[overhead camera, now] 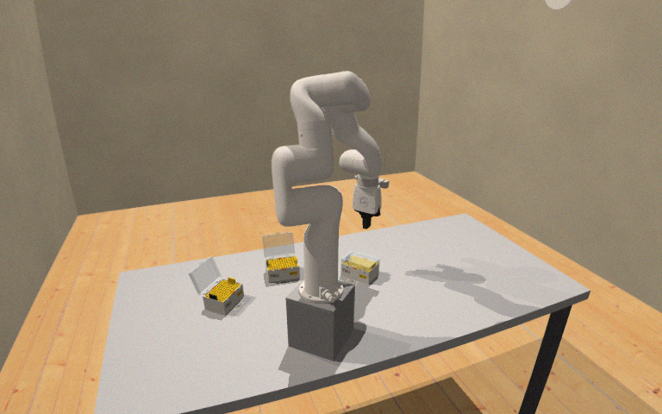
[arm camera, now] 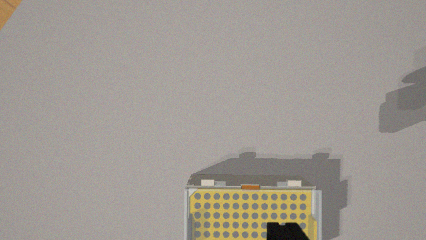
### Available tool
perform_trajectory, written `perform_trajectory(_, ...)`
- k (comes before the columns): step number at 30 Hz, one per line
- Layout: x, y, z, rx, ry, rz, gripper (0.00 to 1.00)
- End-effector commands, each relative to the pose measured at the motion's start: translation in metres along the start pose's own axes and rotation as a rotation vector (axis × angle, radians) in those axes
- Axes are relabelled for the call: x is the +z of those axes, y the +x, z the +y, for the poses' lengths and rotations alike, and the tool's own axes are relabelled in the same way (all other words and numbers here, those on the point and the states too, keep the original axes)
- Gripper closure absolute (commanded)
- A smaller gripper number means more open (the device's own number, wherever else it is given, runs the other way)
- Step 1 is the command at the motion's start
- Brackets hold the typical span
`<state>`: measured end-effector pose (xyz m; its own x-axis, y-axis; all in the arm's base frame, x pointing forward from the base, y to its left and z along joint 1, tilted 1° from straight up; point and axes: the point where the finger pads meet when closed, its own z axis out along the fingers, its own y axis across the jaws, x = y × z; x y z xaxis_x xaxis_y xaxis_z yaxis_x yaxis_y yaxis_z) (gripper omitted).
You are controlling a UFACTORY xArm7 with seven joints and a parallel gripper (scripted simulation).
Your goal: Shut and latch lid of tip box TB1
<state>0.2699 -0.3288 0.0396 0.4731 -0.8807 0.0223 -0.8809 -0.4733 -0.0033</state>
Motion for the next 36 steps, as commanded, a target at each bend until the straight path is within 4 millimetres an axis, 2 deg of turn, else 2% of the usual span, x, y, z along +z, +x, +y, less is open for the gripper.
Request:
perform_trajectory(1,0.004,-0.004,0.000,0.000,0.001,0.002,1.00)
perform_trajectory(36,0.064,-0.062,0.000,0.000,0.001,0.002,1.00)
